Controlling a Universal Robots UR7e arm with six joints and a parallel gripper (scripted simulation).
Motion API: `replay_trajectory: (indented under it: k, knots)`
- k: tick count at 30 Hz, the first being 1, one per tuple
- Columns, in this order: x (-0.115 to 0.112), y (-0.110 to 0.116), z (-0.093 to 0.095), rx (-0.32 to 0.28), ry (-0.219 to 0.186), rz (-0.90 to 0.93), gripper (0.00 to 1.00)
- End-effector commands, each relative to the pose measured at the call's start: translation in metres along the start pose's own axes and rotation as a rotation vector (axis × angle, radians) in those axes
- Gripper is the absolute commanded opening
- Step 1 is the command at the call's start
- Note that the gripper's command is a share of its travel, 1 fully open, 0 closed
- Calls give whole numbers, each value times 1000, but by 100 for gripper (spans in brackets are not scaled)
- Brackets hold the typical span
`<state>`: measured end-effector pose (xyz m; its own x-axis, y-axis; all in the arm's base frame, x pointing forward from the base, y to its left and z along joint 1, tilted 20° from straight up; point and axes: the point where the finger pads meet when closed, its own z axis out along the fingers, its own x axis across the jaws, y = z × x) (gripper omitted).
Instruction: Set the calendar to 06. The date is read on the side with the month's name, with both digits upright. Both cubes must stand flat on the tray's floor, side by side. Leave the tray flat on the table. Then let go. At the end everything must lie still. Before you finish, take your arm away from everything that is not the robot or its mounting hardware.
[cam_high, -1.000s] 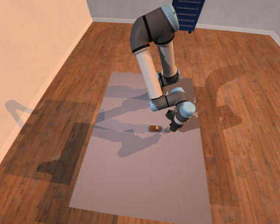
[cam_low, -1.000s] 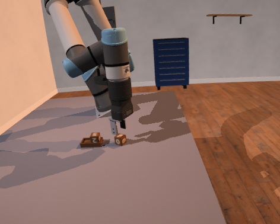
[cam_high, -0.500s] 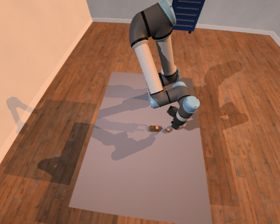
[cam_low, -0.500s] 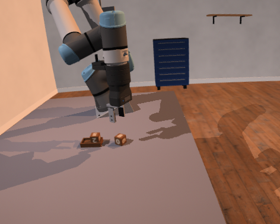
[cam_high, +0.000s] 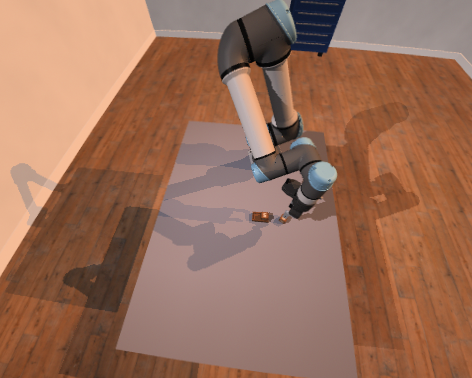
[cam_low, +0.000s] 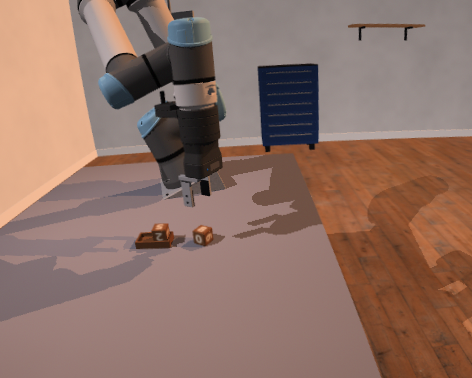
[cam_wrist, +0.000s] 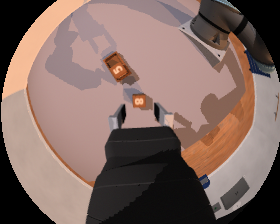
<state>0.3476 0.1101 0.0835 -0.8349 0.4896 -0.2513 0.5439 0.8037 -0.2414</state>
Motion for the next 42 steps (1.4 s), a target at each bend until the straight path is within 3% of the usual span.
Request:
replay_trajectory:
  k: [1,19,28,42]
  knots:
    - [0,0,0,-1,-1,0,100]
    - [1,-1,0,-1,-1,107,100]
    - [2,-3,1,-1,0,314,100]
    - [4,-5,5,-1,0,842,100]
